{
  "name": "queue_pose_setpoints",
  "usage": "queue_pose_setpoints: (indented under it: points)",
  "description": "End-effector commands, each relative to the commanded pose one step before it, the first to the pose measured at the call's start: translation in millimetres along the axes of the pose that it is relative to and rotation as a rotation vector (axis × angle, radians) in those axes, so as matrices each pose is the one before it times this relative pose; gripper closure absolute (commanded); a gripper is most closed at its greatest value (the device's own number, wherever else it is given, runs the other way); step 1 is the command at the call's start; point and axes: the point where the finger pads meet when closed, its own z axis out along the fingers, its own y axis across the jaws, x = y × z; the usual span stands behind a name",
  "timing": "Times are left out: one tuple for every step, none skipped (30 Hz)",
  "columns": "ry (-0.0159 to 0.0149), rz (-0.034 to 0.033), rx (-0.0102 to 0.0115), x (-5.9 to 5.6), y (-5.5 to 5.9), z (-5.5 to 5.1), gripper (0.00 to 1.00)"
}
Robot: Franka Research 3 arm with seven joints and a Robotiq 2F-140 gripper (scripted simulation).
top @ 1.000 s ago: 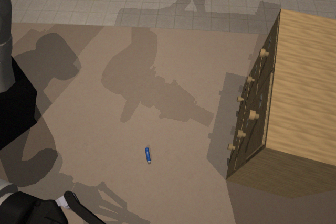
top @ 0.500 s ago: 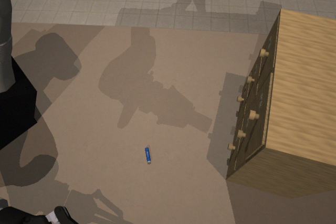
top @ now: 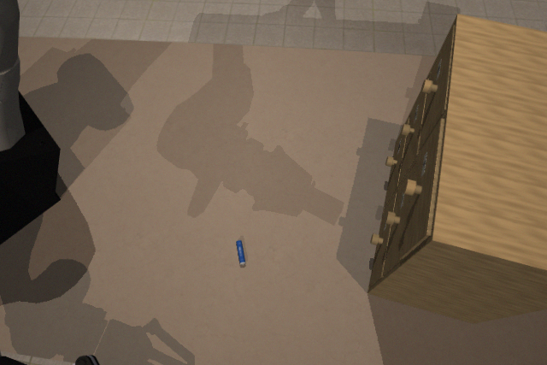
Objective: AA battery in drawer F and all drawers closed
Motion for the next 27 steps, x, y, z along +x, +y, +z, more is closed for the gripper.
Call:
queue_pose_setpoints:
  points:
    - [-0.00113,0.01862,-0.00578,0.17,-3.37,-0.41,1.00]
    - [0.00001,0.00000,0.00000,-0.03,-1.11,-0.16,1.00]
    - [0.00001,0.00000,-0.00001,-0.03,-1.08,-0.16,1.00]
    - [0.00000,0.00000,0.00000,0.00,0.00,0.00,1.00]
    - [0.00000,0.00000,0.00000,0.00,0.00,0.00,1.00]
    - [-0.00001,0.00000,0.00001,-0.03,-1.05,-0.15,1.00]
    - [-0.00001,0.00000,0.00000,-0.03,-1.03,-0.15,1.00]
    - [0.00000,0.00000,0.00000,-0.03,-1.00,-0.15,1.00]
    - [0.00001,0.00000,-0.00001,-0.03,-0.97,-0.14,1.00]
    - [0.00001,0.00000,-0.00001,-0.03,-0.95,-0.14,1.00]
    - [-0.00001,0.00000,0.00001,-0.03,-0.92,-0.13,1.00]
    - [-0.00001,0.00000,0.00000,-0.03,-0.90,-0.13,1.00]
    - [0.00000,0.00000,0.00000,-0.03,-0.87,-0.13,1.00]
    - [0.00000,0.00000,0.00000,-0.03,-0.84,-0.12,1.00]
    - [0.00001,0.00000,-0.00001,-0.02,-0.82,-0.12,1.00]
    - [0.00000,0.00000,0.00000,-0.02,-0.79,-0.12,1.00]
    - [-0.00001,0.00000,0.00001,-0.02,-0.77,-0.11,1.00]
    - [0.00000,0.00000,0.00000,-0.02,-0.74,-0.11,1.00]
    - [0.00000,0.00000,0.00000,-0.02,-0.72,-0.10,1.00]
    - [0.00000,0.00000,0.00000,-0.02,-0.69,-0.10,1.00]
    - [0.00000,0.00000,0.00000,0.00,0.00,0.00,1.00]
    - [0.00000,0.00000,0.00000,0.00,0.00,0.00,1.00]
    - [0.00001,0.00000,0.00000,-0.02,-0.67,-0.10,1.00]
    - [0.00001,0.00000,-0.00001,-0.02,-0.64,-0.10,1.00]
    - [0.00000,0.00000,0.00000,-0.02,-0.62,-0.09,1.00]
    - [-0.00001,0.00000,0.00000,-0.02,-0.60,-0.09,1.00]
    - [-0.00001,0.00000,0.00000,-0.02,-0.57,-0.08,1.00]
